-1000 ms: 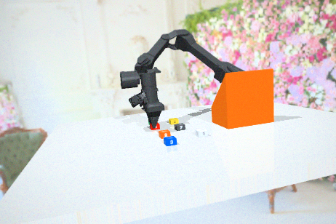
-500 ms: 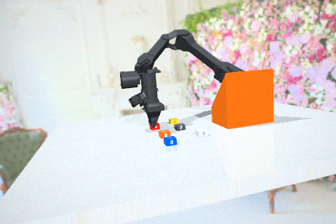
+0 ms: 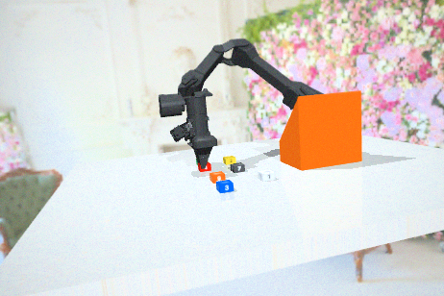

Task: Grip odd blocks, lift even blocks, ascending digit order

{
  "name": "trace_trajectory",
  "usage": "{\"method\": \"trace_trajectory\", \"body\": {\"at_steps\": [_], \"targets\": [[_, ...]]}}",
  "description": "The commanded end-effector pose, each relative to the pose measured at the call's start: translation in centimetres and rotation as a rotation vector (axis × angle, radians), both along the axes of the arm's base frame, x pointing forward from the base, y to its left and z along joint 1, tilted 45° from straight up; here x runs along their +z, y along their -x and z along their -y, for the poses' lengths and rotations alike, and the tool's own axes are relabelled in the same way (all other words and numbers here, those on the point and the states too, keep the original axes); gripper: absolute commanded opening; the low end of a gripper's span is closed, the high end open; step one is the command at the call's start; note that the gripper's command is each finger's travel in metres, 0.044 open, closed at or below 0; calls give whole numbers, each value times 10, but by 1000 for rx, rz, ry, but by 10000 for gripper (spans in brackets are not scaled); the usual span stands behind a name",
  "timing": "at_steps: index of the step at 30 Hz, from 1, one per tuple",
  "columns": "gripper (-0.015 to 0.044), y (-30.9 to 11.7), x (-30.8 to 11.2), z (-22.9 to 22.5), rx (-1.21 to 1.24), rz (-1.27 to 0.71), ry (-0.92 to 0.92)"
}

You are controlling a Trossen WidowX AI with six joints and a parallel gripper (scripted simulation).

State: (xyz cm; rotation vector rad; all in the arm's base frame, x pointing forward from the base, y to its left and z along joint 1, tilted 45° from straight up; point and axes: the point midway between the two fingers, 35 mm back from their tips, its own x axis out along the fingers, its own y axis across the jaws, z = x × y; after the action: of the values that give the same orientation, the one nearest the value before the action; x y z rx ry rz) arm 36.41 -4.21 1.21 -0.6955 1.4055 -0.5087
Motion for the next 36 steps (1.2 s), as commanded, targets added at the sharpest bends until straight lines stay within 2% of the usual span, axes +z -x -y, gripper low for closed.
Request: {"method": "trace_trajectory", "body": {"at_steps": [1, 17, 36], "targets": [[120, 0, 0, 0, 3, -3, 3], [120, 2, 10, -10, 3, -3, 2], [120, 1, 4, -4, 3, -3, 2]]}}
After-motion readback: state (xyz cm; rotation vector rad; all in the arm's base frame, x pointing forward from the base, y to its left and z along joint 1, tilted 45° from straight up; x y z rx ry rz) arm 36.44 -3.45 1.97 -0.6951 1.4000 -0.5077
